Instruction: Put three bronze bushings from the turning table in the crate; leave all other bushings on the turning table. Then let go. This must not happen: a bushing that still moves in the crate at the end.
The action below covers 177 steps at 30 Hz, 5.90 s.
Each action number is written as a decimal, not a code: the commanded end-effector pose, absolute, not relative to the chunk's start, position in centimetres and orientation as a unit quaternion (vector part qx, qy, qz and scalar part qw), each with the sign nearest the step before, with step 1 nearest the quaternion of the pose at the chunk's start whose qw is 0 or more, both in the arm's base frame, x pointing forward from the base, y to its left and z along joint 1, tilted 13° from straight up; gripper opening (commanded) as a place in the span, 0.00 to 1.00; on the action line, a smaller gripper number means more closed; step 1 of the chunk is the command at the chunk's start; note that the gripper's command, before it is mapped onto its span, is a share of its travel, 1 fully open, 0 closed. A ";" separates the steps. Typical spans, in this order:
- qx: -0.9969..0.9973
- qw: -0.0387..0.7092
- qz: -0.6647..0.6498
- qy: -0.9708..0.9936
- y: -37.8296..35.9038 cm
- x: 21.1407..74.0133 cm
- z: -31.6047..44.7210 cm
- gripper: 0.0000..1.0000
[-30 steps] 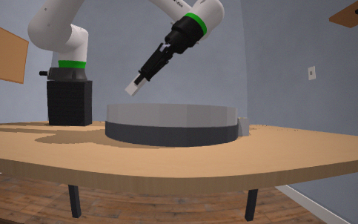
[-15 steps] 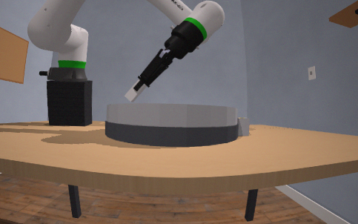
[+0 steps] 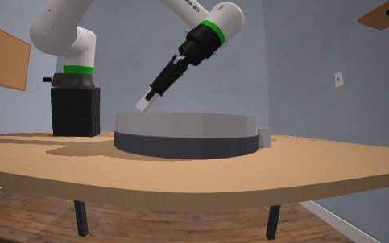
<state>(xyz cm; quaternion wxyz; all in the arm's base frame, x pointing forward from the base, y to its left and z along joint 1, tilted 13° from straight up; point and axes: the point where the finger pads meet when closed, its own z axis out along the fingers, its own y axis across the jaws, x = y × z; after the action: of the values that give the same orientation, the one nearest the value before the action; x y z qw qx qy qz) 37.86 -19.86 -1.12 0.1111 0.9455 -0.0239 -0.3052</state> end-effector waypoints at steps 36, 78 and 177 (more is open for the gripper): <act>0.946 0.111 -0.305 -0.024 -20.1 37.9 -2.1 0.07; 0.946 0.111 -0.305 -0.024 -20.3 38.0 -3.2 0.07; 0.946 0.111 -0.305 -0.024 -19.2 37.6 1.9 0.00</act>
<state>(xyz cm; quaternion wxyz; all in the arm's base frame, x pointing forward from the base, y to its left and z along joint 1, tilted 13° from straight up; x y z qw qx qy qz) 37.70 -19.45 0.77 0.1110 0.9455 -0.0239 -0.3052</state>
